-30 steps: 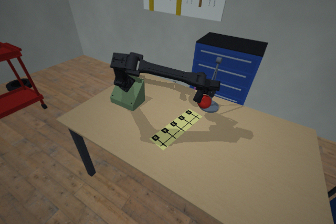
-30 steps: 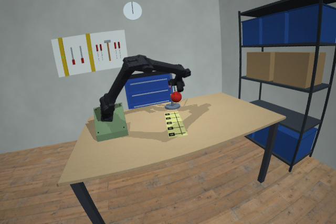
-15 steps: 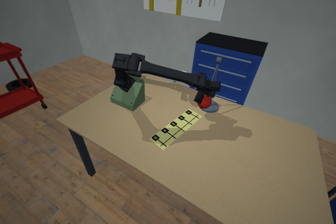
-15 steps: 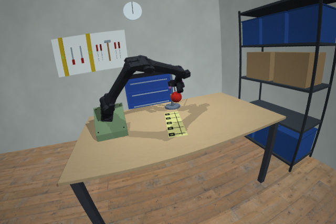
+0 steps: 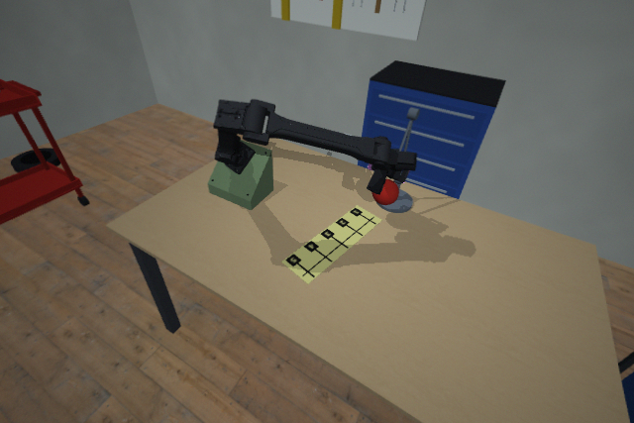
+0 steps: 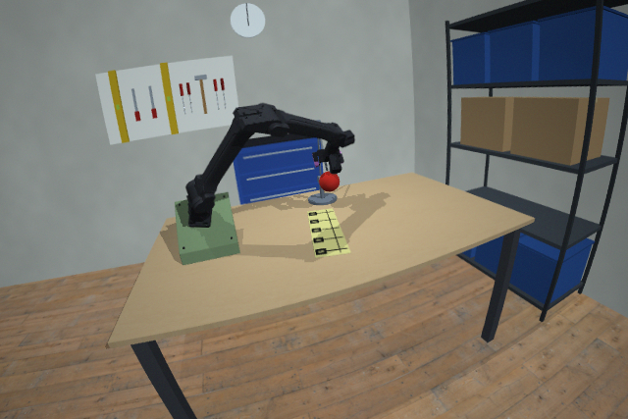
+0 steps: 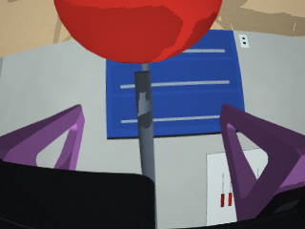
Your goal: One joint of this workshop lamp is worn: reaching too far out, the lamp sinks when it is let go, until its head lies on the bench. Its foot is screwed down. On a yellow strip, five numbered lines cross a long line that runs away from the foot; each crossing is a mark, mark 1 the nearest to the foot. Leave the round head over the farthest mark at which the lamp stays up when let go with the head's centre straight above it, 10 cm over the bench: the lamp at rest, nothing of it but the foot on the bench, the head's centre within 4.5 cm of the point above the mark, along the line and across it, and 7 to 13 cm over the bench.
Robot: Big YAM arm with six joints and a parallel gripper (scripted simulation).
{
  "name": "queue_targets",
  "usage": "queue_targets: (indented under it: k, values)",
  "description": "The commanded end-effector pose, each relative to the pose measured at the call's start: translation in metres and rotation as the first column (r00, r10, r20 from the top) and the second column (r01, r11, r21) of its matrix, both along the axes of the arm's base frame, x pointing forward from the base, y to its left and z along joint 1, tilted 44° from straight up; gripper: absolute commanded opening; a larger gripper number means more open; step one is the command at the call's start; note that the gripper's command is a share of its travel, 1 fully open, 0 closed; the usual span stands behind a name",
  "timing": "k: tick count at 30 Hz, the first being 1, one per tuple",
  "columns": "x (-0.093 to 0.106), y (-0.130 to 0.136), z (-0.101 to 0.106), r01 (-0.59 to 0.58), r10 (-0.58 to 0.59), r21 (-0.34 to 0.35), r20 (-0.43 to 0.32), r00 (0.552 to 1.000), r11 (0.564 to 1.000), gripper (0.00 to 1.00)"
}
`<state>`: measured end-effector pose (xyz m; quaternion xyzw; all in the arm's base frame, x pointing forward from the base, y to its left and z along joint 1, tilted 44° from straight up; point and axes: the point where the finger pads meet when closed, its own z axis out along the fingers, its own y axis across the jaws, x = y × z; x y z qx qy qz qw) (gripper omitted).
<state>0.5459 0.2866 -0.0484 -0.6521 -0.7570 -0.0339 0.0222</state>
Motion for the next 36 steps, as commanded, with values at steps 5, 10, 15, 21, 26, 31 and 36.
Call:
queue_targets:
  k: [5, 10, 15, 21, 26, 31, 36]
  values:
    - [0.000, 0.026, 0.005, -0.028, 0.028, 0.011, 0.031, 0.999, 1.000, 1.00]
    - [-0.001, 0.030, 0.005, -0.028, 0.028, 0.011, 0.031, 0.999, 1.000, 1.00]
    - [-0.001, 0.034, 0.005, -0.028, 0.028, 0.011, 0.031, 0.999, 1.000, 1.00]
    - [-0.001, 0.039, 0.005, -0.028, 0.028, 0.011, 0.031, 0.999, 1.000, 1.00]
    - [-0.001, 0.038, 0.006, -0.028, 0.028, 0.011, 0.031, 0.999, 1.000, 1.00]
    - [0.001, 0.036, 0.007, -0.028, 0.028, 0.011, 0.031, 0.999, 1.000, 1.00]
    - [0.002, 0.035, 0.007, -0.028, 0.028, 0.011, 0.031, 0.999, 1.000, 1.00]
